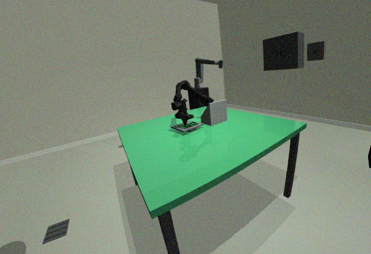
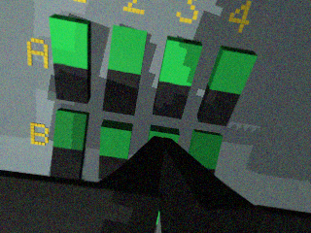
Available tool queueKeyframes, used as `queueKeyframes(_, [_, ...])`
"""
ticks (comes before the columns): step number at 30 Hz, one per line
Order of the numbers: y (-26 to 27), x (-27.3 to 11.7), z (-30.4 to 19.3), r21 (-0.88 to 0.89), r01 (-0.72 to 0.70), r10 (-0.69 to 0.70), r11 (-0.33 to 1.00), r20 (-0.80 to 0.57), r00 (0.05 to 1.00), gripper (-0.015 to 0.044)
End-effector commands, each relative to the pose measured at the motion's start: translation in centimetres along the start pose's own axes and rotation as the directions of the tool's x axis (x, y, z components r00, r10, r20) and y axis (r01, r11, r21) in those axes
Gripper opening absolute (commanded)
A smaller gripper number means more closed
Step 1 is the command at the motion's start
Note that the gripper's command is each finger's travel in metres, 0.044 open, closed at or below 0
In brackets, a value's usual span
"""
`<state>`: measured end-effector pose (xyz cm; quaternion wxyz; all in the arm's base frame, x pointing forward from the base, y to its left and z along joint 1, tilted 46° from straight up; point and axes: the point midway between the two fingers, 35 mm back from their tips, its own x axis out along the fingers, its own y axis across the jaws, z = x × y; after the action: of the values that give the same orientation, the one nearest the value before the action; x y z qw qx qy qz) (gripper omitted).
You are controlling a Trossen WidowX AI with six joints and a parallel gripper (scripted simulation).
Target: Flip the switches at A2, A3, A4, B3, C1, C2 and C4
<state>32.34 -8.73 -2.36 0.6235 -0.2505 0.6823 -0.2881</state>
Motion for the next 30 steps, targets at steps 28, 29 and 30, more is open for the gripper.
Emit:
queueKeyframes(28, [3.3, -6.2, -4.3, -0.006, -0.002, 0.002, 1.000, 0.025, 1.000, 0.0000])
queueKeyframes(29, [3.9, -6.2, -5.3, -0.006, -0.002, 0.002, 1.000, 0.025, 1.000, 0.0000])
queueKeyframes(30, [4.3, -6.1, -5.9, -0.006, -0.001, 0.001, 1.000, 0.024, 1.000, 0.0000])
